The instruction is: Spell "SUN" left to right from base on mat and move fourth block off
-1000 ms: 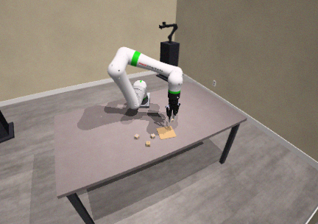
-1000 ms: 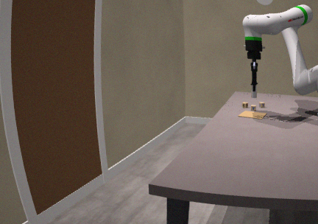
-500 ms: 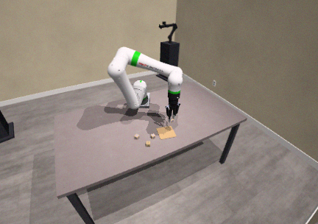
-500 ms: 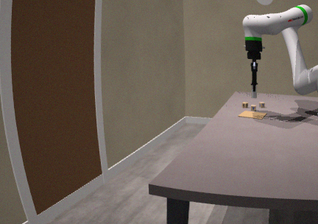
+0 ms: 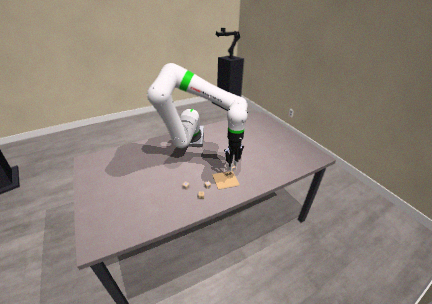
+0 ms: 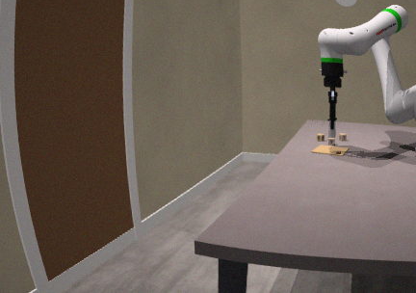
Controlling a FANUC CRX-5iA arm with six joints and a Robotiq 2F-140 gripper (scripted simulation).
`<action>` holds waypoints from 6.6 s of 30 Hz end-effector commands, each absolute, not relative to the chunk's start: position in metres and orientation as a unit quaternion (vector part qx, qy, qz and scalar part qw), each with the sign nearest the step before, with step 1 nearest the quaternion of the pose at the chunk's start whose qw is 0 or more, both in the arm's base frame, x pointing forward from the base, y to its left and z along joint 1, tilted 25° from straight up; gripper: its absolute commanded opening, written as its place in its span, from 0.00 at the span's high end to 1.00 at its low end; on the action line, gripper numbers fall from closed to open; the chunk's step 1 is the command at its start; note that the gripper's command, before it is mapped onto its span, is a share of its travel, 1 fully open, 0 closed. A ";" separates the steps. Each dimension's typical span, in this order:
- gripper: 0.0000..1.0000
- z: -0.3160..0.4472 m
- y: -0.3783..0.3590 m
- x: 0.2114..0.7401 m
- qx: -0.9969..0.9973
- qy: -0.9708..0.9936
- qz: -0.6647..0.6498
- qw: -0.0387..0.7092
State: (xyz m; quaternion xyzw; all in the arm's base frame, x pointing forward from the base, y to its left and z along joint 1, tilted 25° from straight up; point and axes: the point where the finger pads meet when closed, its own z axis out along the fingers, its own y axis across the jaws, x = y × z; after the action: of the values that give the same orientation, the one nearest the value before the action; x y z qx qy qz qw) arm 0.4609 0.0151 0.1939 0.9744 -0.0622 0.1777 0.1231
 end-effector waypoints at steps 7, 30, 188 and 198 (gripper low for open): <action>0.84 0.157 0.004 0.476 0.974 -0.062 0.178 0.123; 0.84 0.142 0.000 0.481 0.974 -0.062 0.178 0.123; 0.00 0.265 -0.141 0.475 0.950 -0.235 0.188 0.084; 0.00 0.290 -0.225 0.465 0.925 -0.310 0.205 0.073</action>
State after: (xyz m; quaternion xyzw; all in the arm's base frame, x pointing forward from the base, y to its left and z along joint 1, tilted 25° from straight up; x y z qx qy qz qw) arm 0.4658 -0.1906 0.2809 0.9337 -0.2836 0.2026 0.0823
